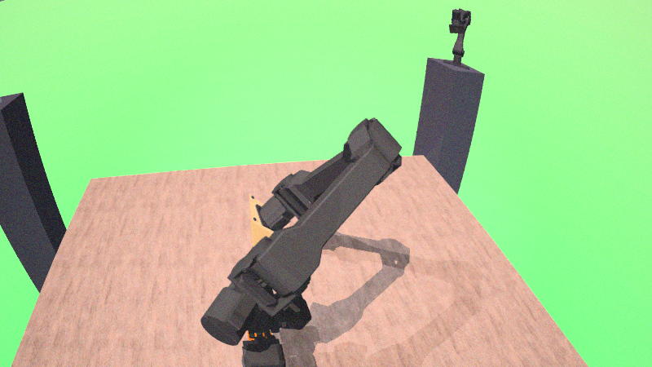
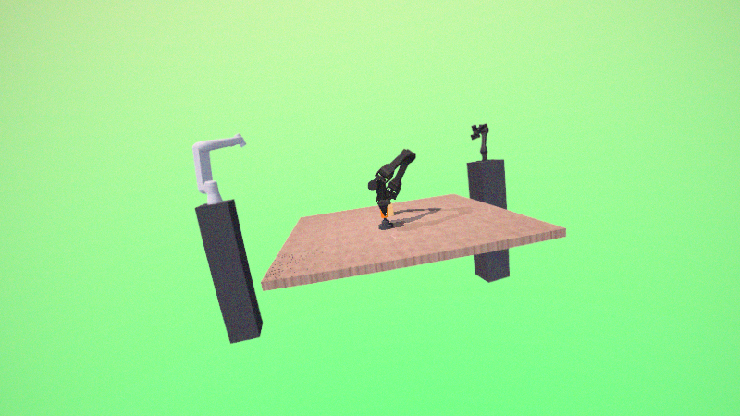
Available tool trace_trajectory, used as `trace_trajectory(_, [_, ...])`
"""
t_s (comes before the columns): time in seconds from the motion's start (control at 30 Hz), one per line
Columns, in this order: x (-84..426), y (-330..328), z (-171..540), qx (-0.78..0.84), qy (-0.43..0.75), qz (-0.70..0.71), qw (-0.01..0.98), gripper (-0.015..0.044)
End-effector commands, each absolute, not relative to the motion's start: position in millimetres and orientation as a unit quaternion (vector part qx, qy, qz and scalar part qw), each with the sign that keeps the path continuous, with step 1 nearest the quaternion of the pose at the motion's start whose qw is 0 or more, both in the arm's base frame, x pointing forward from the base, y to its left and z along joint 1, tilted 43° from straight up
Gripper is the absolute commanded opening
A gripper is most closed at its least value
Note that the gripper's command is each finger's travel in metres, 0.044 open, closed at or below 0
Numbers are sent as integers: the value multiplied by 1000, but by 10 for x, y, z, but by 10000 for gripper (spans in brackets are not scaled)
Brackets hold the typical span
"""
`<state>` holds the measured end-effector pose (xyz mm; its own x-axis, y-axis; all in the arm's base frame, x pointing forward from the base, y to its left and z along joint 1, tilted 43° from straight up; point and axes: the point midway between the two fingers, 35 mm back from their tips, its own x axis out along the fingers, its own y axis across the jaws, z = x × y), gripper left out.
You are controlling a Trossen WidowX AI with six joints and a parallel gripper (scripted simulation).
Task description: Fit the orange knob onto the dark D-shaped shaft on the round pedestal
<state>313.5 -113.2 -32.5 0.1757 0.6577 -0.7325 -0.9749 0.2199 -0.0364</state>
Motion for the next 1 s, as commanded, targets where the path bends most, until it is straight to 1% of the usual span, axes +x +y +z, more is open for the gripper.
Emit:
trace_trajectory(0.0, [3151,-1149,-326,-301,273,581,706,0])
trace_trajectory(0.87, [3144,-1142,-320,-315,261,586,699,0])
trace_trajectory(0.97, [3139,-1141,-319,-334,244,593,690,0])
